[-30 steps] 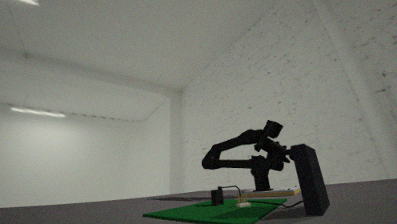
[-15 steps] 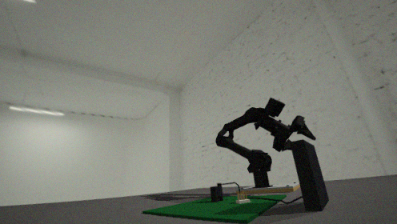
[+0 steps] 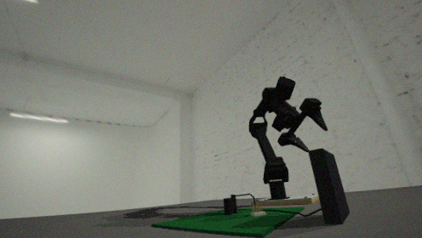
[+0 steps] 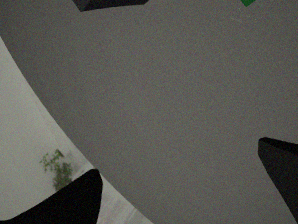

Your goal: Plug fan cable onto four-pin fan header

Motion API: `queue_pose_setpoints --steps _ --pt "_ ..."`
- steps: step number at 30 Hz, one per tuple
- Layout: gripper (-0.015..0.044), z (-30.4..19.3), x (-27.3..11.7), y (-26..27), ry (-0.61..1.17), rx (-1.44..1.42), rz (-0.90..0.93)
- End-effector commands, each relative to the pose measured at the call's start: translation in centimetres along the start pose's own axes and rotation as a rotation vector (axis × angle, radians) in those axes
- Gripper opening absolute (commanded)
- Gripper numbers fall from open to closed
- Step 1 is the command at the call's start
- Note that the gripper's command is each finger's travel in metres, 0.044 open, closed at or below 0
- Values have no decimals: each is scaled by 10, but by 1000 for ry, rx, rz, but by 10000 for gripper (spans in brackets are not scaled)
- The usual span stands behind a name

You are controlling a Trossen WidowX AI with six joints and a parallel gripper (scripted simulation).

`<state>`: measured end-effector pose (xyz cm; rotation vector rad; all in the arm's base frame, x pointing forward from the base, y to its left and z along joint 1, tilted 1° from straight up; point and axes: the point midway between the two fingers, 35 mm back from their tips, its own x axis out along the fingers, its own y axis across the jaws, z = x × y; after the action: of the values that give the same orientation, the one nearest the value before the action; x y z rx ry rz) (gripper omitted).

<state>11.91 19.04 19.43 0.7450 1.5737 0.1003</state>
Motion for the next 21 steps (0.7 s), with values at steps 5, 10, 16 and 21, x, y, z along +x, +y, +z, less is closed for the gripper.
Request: queue_pose_setpoints --steps 5,10,16,21 --pt "440 116 -29 3 -180 -184 -220" --pt "440 170 -46 -16 -190 -256 -348" --pt "440 230 -71 -56 -137 -339 -496" --pt "440 250 -83 -73 -101 -379 -541"
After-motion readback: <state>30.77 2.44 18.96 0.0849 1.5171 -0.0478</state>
